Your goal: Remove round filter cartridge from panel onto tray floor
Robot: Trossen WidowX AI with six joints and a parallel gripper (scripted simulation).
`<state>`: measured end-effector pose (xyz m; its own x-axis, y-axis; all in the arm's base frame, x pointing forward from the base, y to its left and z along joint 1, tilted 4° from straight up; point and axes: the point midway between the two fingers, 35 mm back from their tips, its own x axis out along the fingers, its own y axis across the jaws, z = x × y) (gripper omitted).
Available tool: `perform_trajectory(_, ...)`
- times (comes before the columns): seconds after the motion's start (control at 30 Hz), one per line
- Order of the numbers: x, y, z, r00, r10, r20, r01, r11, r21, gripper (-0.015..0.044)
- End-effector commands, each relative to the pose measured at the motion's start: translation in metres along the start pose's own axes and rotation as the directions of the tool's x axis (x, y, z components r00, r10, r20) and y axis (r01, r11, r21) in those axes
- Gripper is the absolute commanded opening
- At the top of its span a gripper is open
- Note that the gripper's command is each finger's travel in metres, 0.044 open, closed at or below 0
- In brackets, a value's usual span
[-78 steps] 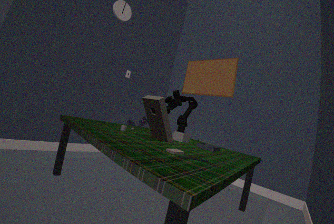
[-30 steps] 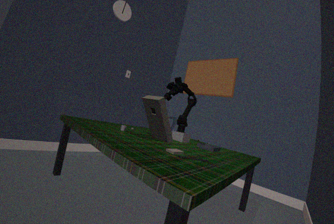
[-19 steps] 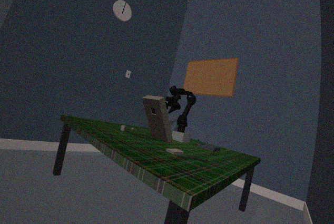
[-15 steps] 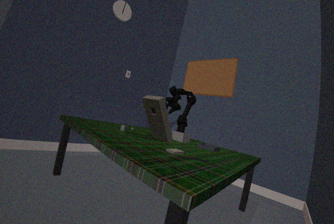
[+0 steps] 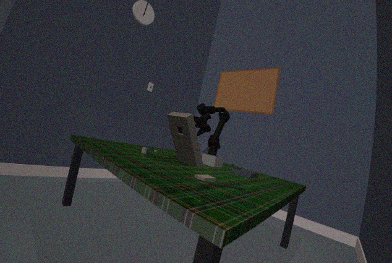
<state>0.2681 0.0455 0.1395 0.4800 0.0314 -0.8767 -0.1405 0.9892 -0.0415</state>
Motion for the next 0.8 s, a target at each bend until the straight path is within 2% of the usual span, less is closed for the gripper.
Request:
perform_trajectory(0.0,0.007,0.000,0.000,1.000,0.003,-0.001,-0.003,1.000,-0.006,0.0305)
perform_trajectory(0.43,0.026,0.000,-0.002,1.000,0.003,-0.001,-0.003,1.000,-0.006,0.0305)
perform_trajectory(0.53,0.022,0.000,-0.001,1.000,0.000,0.000,0.000,1.000,0.000,0.0226)
perform_trajectory(0.77,0.022,0.000,-0.001,1.000,0.000,0.000,0.000,1.000,0.000,0.0179)
